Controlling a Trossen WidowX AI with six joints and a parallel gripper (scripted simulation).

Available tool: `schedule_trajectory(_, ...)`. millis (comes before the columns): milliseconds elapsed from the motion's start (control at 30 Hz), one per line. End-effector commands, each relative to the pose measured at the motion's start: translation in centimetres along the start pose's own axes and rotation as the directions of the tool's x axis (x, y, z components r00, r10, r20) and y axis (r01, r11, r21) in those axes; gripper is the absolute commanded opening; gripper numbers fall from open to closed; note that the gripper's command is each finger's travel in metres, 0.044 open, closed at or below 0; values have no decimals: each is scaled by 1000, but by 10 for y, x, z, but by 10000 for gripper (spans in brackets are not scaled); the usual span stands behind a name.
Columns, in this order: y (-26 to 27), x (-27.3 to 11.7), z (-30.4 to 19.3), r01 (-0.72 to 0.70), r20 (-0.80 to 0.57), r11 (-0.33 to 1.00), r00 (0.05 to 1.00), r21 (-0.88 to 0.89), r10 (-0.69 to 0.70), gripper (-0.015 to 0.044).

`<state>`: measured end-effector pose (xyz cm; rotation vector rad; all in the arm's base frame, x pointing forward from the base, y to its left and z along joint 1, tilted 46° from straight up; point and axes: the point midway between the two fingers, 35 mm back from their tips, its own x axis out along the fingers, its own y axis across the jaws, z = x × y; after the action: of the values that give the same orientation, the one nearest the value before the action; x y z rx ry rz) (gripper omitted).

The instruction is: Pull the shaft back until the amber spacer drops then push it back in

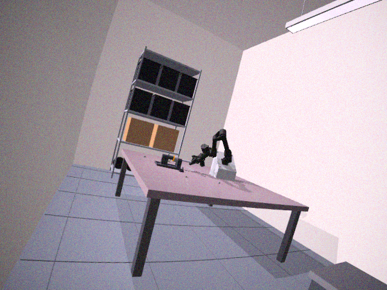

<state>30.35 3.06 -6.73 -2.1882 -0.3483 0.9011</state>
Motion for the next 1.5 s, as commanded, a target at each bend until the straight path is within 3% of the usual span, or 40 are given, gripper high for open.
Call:
schedule_trajectory(0, 0, -1, 3, -1, 6, 1000, 1000, 0, 1, 0)
schedule_trajectory(1467, 0, -5, 6, -1, 6, 1000, 1000, 1, 1, 0)
